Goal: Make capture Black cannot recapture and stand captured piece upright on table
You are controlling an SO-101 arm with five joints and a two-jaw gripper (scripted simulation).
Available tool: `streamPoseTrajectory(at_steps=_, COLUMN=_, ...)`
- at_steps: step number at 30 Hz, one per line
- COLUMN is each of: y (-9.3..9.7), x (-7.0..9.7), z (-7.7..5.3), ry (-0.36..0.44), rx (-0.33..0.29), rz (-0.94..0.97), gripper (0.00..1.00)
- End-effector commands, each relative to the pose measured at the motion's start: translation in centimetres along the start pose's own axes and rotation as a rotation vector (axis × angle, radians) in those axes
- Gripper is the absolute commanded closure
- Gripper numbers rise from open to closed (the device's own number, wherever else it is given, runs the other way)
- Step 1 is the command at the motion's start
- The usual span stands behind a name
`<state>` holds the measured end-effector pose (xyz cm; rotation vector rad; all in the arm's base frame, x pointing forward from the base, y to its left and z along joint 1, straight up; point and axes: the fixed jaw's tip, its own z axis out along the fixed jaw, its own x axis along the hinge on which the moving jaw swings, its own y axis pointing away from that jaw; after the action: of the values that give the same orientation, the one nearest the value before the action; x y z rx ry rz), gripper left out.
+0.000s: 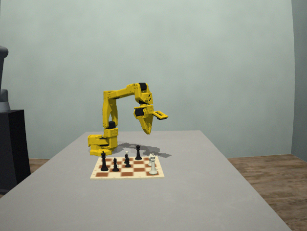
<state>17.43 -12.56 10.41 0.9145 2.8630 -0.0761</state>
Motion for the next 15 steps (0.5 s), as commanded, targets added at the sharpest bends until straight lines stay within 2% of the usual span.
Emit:
streamPoseTrajectory(at_steps=1, y=0.22, x=0.03, z=0.28, ry=0.021, rx=-0.003, rz=-0.002, gripper=1.0)
streamPoseTrajectory(at_steps=15, y=0.27, x=0.08, z=0.52, ry=0.034, rx=-0.004, rz=-0.005, gripper=1.0)
